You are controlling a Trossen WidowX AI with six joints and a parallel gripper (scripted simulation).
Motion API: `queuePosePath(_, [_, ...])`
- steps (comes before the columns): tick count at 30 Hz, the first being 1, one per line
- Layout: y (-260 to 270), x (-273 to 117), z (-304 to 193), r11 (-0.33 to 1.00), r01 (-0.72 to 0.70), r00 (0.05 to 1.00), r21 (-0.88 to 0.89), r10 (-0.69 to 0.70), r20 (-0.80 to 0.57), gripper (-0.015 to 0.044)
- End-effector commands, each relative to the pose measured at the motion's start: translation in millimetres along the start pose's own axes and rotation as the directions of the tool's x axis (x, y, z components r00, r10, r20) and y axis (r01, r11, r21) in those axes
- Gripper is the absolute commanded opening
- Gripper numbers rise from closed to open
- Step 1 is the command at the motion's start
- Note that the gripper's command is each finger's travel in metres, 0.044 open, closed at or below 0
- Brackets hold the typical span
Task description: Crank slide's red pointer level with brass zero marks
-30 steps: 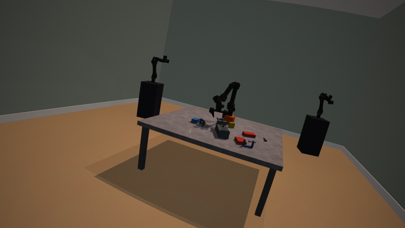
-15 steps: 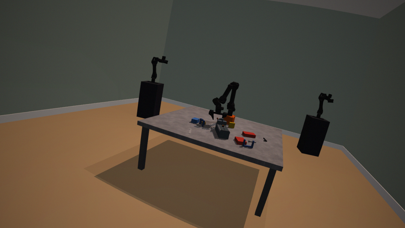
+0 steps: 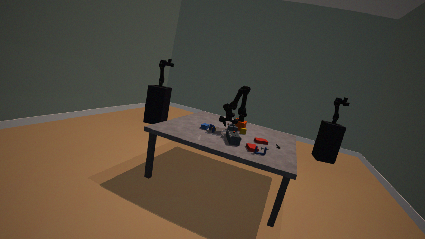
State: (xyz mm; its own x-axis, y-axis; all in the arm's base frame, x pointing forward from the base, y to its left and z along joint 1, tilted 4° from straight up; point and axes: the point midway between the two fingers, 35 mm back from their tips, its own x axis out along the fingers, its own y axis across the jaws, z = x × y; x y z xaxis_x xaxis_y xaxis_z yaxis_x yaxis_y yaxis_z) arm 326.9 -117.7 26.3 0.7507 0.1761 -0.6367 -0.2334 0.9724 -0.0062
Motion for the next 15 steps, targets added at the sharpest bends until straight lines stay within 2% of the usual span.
queuePosePath(1, [-0.4,0.2,-0.1,1.000,0.003,1.000,0.005,-0.003,0.000,0.0204])
queuePosePath(9, [-0.4,0.2,-0.1,1.000,0.003,1.000,0.005,-0.003,0.000,0.0000])
queuePosePath(15, [-0.5,0.1,0.0,1.000,0.003,1.000,0.005,-0.003,0.000,0.0000])
